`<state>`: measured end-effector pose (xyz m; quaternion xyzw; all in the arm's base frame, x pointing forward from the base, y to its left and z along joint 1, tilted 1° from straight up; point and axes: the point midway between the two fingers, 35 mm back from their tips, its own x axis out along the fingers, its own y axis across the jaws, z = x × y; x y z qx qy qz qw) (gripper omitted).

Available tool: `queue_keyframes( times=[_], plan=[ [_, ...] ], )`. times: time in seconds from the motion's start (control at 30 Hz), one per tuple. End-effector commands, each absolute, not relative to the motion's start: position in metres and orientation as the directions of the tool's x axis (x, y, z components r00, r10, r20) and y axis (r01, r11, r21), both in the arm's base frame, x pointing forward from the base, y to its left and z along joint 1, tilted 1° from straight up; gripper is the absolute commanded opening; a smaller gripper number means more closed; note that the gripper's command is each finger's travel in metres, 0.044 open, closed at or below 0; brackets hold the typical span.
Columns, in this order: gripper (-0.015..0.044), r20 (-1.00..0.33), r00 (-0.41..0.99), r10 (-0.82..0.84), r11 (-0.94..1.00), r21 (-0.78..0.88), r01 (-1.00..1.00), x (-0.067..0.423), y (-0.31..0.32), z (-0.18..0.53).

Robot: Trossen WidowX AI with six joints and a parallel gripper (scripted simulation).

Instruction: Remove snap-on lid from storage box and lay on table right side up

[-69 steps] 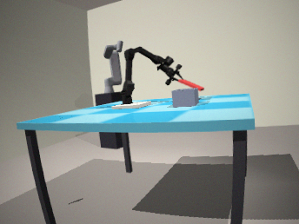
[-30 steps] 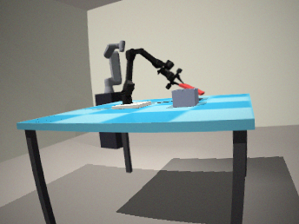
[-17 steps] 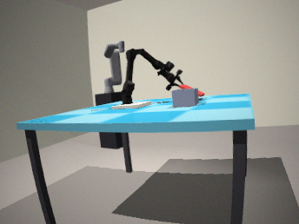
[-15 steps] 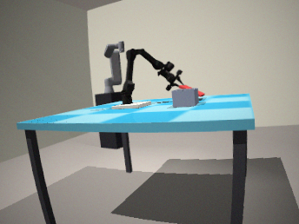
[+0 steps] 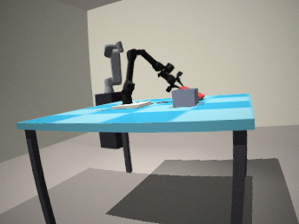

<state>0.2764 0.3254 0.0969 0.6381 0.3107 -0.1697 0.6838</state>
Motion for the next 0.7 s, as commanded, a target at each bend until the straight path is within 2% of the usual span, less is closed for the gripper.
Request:
queue_keyframes(
  times=[0.0, 0.67],
  plan=[
    [0.0, -0.637, 0.754, 0.161, 0.123, 0.771, 0.625, 0.277, 0.325, 0.094],
    [0.0, -0.637, 0.754, 0.16, 0.123, 0.771, 0.625, 0.277, 0.325, 0.078]
  ],
)
